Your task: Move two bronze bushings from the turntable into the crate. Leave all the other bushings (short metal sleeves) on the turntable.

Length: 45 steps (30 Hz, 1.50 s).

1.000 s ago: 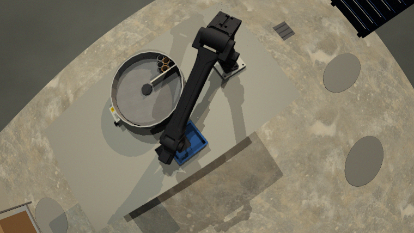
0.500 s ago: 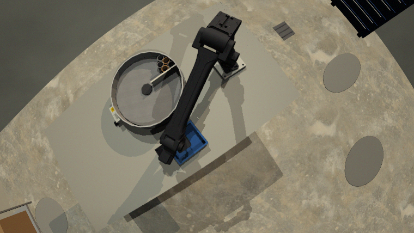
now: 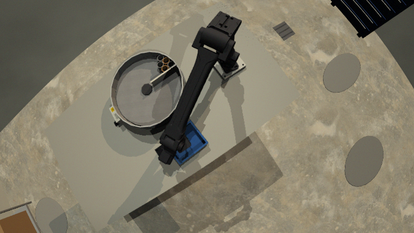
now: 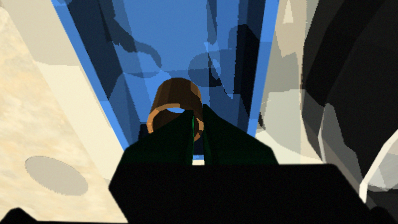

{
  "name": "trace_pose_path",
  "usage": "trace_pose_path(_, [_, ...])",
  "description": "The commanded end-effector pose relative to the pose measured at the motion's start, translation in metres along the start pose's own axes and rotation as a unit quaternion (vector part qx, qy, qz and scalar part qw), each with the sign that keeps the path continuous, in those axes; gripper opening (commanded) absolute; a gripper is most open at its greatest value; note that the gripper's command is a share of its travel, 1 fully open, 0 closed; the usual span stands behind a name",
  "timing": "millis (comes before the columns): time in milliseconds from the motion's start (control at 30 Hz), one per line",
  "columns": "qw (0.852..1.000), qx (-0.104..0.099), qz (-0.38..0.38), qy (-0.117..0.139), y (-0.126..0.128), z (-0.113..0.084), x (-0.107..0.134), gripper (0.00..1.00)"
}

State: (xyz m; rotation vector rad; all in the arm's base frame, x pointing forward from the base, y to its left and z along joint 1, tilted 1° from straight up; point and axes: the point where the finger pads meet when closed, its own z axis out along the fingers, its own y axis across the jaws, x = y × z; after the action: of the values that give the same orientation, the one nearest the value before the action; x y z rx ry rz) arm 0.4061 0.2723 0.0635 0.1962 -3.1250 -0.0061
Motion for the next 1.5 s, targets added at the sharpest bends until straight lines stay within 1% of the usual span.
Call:
trace_pose_path(0, [0.999,-0.018,0.000,-0.040,0.016,-0.025,-0.026,0.00])
trace_pose_path(700, [0.999,-0.018,0.000,-0.040,0.016,-0.025,-0.026,0.00])
trace_pose_path(867, [0.999,-0.014,0.001,-0.032,0.016,-0.016,-0.027,0.00])
trace_pose_path(967, [0.999,-0.019,0.000,-0.042,0.017,-0.028,-0.029,0.00])
trace_pose_path(1467, [0.999,-0.019,0.000,-0.042,0.017,-0.028,-0.029,0.00])
